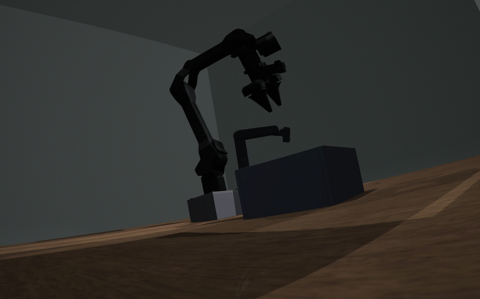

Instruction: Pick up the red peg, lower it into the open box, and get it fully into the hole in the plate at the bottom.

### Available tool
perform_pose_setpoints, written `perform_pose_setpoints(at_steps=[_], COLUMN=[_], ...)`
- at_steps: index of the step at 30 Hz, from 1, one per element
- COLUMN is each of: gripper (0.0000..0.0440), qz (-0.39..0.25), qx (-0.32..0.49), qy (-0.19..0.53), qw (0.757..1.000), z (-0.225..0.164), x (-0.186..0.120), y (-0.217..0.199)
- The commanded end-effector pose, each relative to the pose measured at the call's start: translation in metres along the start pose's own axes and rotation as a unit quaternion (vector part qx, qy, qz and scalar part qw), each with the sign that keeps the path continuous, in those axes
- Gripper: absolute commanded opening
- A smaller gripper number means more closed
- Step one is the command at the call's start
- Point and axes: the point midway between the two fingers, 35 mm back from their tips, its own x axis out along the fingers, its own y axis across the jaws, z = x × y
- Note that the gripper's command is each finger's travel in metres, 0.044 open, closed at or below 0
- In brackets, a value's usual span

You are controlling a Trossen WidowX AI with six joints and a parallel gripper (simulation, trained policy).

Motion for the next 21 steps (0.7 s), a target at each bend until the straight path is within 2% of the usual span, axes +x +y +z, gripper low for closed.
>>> perform_pose_setpoints(at_steps=[1,4,11,21], gripper=[0.0415,0.0440,0.0440,0.0440], qz=[-0.006,-0.026,-0.081,-0.181], qx=[0.015,0.061,0.161,0.290], qy=[0.002,0.015,0.048,0.079], qw=[1.000,0.998,0.982,0.936], z=[0.000,-0.004,-0.014,-0.030], x=[0.002,0.011,0.035,0.071], y=[-0.003,-0.010,-0.028,-0.055])
